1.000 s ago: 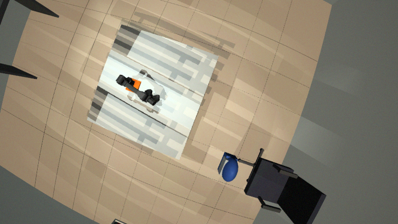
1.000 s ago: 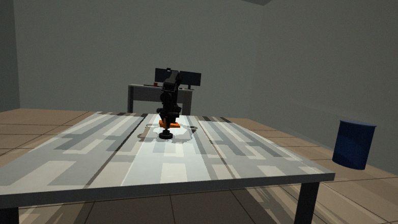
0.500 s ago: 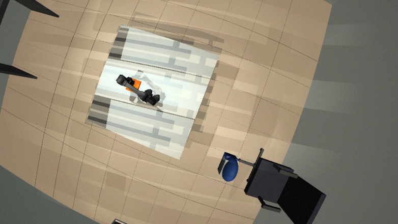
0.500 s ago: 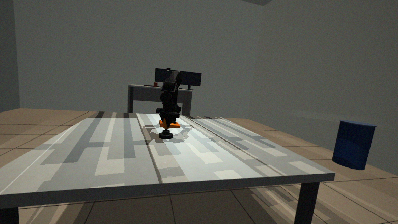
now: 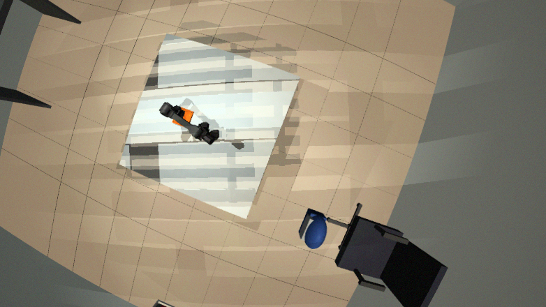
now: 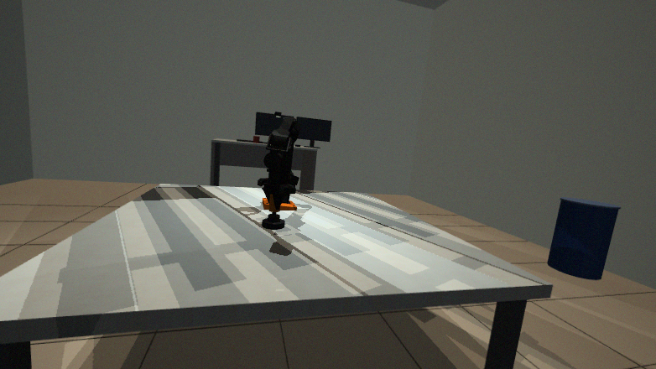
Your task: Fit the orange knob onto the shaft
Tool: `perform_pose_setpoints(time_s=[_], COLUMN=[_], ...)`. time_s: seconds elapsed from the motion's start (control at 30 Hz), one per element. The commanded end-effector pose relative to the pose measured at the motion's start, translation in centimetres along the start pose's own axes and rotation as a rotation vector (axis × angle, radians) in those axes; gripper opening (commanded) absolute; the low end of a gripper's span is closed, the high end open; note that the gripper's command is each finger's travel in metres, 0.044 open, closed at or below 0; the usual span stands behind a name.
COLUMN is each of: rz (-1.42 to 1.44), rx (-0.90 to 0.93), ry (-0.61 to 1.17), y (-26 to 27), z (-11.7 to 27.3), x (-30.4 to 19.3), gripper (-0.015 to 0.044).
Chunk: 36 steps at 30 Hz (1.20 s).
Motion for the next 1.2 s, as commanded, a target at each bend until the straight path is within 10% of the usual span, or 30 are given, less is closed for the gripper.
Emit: perform_pose_setpoints(time_s=[0.0,1.17], rz=[-0.029,0.050], rx=[0.000,0.000], ry=[0.005,0.006], y=[0.09,-0.06], z=[0.46,0.53], x=[-0.01,-0.14], gripper=[0.0000,0.0000])
Point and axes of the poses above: the point midway between the two fingers, 35 mm back from their tips, its own z axis back along the fingers, its own y axis across the jaws, x = y × z, the point moved 4 cm from there along z, back along the fingers, and after that the axes turned 10 degrees about -z, right-handed, at the moved point
